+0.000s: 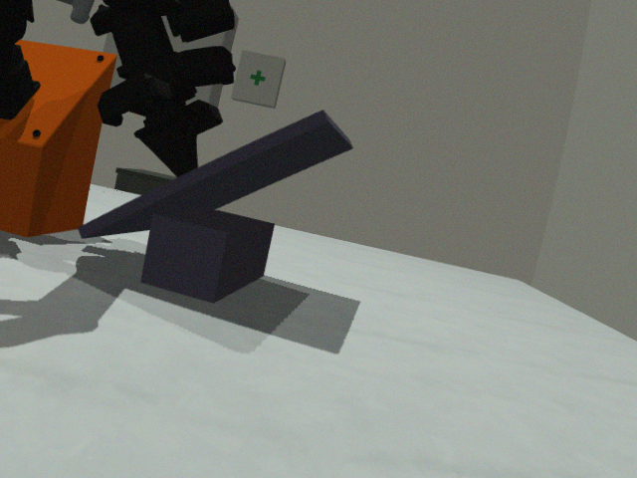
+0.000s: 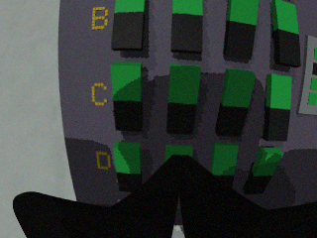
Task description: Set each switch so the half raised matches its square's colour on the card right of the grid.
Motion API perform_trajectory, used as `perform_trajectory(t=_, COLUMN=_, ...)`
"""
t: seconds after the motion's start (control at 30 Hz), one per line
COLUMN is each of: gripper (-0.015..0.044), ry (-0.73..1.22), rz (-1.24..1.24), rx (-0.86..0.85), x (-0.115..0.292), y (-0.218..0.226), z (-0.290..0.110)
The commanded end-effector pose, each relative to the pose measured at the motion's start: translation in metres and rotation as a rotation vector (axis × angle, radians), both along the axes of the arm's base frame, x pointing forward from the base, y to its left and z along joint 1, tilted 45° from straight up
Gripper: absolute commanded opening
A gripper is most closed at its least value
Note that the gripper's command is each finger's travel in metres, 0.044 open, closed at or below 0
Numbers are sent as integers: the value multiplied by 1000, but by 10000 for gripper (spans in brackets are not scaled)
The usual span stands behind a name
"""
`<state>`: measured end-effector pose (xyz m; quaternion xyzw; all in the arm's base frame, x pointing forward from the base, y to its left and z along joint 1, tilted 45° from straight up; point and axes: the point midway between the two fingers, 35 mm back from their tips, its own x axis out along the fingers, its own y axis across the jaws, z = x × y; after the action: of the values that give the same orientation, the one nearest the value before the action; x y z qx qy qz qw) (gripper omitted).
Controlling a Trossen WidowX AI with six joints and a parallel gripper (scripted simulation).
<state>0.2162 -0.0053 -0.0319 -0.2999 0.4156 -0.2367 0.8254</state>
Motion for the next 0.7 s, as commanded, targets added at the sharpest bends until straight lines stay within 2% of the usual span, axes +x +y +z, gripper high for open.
perform_trajectory(t=0.0, gripper=0, ry=4, rz=3, rx=2, x=0, y=0, z=-1)
perform_trajectory(t=0.67, gripper=0, ry=4, rz=3, rx=2, x=2, y=-2, z=-2)
